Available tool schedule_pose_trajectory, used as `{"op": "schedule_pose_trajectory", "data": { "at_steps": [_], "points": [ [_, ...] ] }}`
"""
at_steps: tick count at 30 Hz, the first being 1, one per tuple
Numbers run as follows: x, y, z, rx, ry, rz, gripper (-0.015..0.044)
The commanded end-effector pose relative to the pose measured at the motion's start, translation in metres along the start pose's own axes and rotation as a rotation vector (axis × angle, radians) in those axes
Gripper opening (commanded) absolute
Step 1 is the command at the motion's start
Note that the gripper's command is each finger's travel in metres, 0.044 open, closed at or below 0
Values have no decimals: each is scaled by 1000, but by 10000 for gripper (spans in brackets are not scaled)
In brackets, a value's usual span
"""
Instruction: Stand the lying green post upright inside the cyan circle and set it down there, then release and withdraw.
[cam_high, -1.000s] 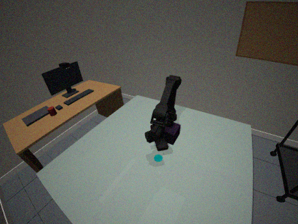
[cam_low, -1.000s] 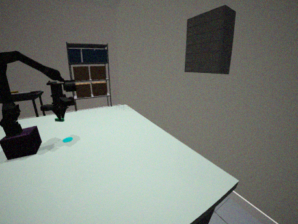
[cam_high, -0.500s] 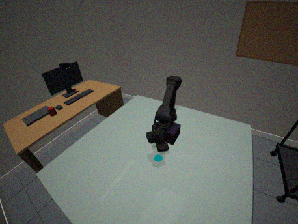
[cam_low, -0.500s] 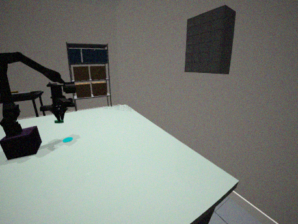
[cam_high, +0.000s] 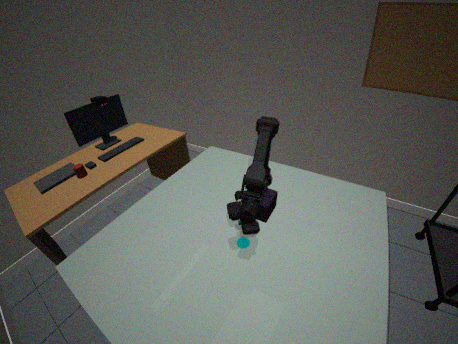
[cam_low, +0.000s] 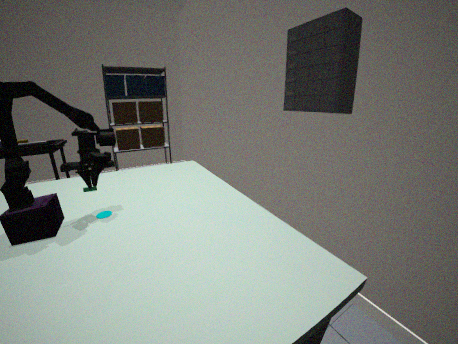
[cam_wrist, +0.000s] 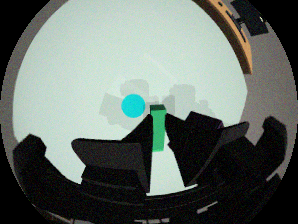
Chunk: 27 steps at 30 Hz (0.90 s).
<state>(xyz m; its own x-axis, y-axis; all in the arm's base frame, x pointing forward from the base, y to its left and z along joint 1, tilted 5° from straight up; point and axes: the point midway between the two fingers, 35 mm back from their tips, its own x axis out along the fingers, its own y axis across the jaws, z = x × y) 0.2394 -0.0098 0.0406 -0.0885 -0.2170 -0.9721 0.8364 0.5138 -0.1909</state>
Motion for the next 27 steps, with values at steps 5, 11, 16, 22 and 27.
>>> {"op": "schedule_pose_trajectory", "data": {
  "at_steps": [5,11,16,22,27],
  "points": [
    [4,-2,-2,12,-49,-34,23],
    [6,-3,-3,19,-83,-53,23],
    [8,-4,-3,25,-112,-68,23],
    [9,-5,-4,32,-147,-84,23],
    [10,-6,-4,37,-178,-95,23]
  ]
}}
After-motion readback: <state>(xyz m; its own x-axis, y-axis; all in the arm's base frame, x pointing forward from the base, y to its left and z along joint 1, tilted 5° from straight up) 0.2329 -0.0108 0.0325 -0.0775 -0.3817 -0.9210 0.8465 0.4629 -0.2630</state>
